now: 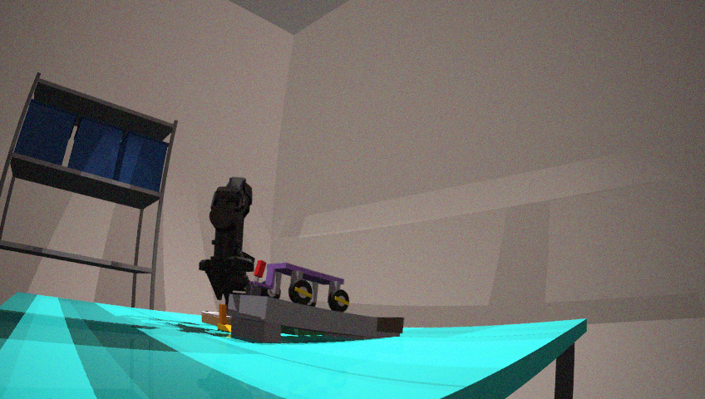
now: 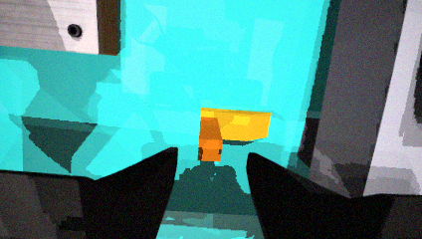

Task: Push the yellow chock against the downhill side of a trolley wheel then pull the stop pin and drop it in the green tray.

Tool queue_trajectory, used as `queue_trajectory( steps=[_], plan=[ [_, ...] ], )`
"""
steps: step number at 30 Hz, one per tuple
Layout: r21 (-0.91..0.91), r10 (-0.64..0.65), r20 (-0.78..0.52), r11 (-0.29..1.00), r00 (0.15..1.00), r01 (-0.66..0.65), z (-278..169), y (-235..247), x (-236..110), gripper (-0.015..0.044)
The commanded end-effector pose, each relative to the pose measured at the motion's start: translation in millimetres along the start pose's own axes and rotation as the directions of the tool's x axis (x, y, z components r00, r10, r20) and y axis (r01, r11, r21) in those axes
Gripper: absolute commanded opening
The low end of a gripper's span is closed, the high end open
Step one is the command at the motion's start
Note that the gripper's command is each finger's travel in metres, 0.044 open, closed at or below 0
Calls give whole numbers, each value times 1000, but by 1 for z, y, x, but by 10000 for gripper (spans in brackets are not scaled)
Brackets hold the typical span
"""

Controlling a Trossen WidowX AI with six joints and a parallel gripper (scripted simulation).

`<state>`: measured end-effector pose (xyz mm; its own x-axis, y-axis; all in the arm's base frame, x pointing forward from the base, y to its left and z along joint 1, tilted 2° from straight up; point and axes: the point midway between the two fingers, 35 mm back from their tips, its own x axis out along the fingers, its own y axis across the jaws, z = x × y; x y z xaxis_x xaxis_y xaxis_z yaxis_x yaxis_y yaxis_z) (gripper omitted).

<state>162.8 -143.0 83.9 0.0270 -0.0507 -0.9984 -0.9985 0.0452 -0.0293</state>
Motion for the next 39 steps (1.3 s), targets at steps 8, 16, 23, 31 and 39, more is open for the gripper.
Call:
queue_trajectory(
  steps=[8, 16, 23, 31, 39],
  plan=[
    [-4, 9, 0, 1000, 1000, -9, -1, 1, 19, 190],
    [-4, 9, 0, 1000, 1000, -9, 0, 1, 24, 190],
    [-4, 9, 0, 1000, 1000, -9, -1, 1, 33, 190],
    [-4, 9, 0, 1000, 1000, -9, -1, 1, 46, 190],
    [0, 1, 0, 1000, 1000, -1, 0, 1, 46, 111]
  ],
)
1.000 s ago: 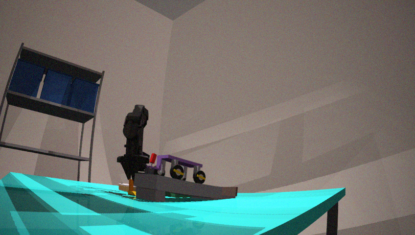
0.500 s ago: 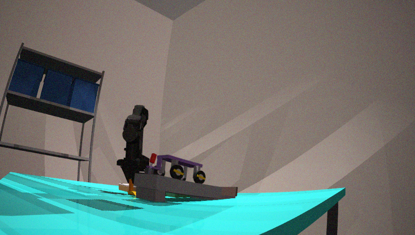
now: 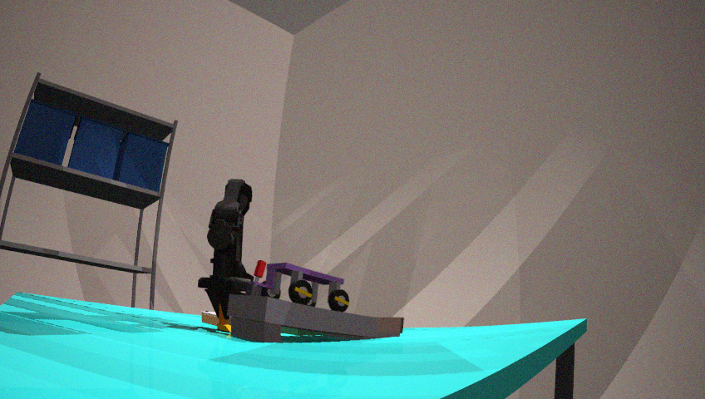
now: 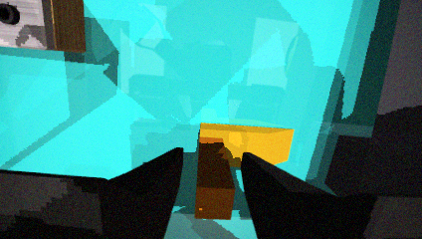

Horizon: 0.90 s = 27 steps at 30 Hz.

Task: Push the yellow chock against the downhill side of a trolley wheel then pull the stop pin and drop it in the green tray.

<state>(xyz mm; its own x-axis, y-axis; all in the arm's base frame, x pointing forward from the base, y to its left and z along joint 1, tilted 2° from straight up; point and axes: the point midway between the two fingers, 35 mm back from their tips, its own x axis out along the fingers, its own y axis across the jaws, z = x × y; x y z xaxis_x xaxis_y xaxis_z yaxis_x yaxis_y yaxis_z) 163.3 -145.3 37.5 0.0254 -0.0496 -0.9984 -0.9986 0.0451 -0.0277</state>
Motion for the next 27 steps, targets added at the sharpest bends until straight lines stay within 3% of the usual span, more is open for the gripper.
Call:
queue_trajectory(
  steps=[1, 10, 27],
  plan=[
    [0, 0, -1, 1000, 1000, 0, 0, 0, -1, 85],
    [0, 0, -1, 1000, 1000, 0, 0, 0, -1, 0],
    [-4, 8, 0, 1000, 1000, -8, 5, 3, -56, 0]
  ],
)
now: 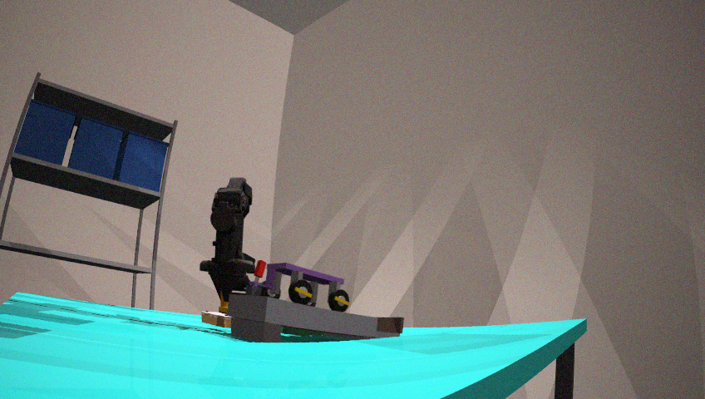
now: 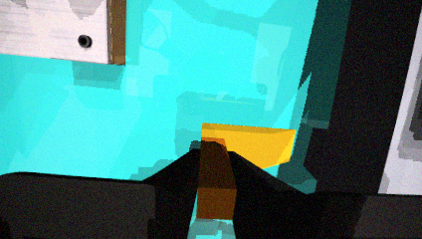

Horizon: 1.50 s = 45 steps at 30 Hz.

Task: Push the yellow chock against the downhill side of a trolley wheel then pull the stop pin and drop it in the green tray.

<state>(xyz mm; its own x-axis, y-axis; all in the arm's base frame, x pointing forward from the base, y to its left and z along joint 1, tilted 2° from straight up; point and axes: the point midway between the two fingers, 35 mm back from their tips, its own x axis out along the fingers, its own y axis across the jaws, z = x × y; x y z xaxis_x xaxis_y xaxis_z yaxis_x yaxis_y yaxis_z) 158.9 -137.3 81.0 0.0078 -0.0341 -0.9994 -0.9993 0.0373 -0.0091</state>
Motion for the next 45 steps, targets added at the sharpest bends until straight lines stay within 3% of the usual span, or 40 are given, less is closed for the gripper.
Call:
queue_trajectory(
  steps=[1, 30, 36, 45],
  plan=[
    [4, -10, -15, 1000, 1000, 10, -1, 0, -15, 0],
    [4, -11, -15, 1000, 1000, 11, -4, -2, -100, 0],
    [4, -11, -15, 1000, 1000, 11, -5, -2, -102, 0],
    [250, -12, -15, 968, 1000, 15, -5, -2, -102, 0]
  ],
)
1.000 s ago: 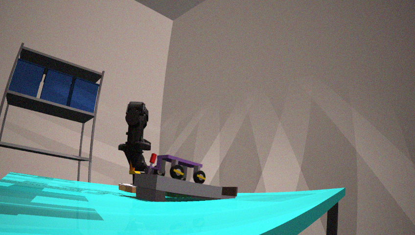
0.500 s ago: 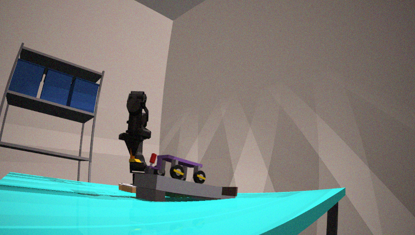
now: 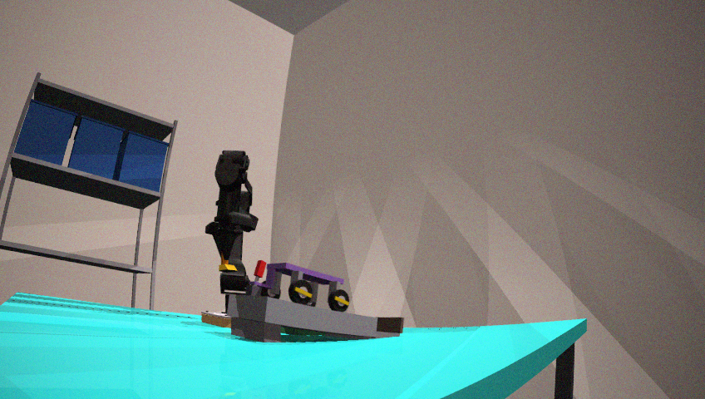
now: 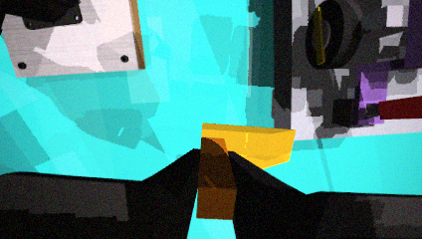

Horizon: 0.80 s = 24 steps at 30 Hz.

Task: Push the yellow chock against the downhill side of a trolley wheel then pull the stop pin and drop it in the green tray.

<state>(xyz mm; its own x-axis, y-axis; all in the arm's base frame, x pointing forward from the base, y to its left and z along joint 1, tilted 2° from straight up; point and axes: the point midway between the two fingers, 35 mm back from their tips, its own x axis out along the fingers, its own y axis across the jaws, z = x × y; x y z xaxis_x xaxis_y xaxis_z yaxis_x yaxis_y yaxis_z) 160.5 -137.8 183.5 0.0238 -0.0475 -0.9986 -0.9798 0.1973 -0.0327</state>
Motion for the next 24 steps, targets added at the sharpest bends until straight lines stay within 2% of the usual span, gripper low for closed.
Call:
queue_trajectory(
  steps=[1, 12, 24],
  plan=[
    [125, 4, -3, 992, 1000, -4, -1, 0, 0, 0],
    [484, 4, -3, 875, 1000, -2, -1, 0, 0, 0],
    [794, 4, -3, 608, 1000, 0, -1, 0, 0, 0]
  ],
)
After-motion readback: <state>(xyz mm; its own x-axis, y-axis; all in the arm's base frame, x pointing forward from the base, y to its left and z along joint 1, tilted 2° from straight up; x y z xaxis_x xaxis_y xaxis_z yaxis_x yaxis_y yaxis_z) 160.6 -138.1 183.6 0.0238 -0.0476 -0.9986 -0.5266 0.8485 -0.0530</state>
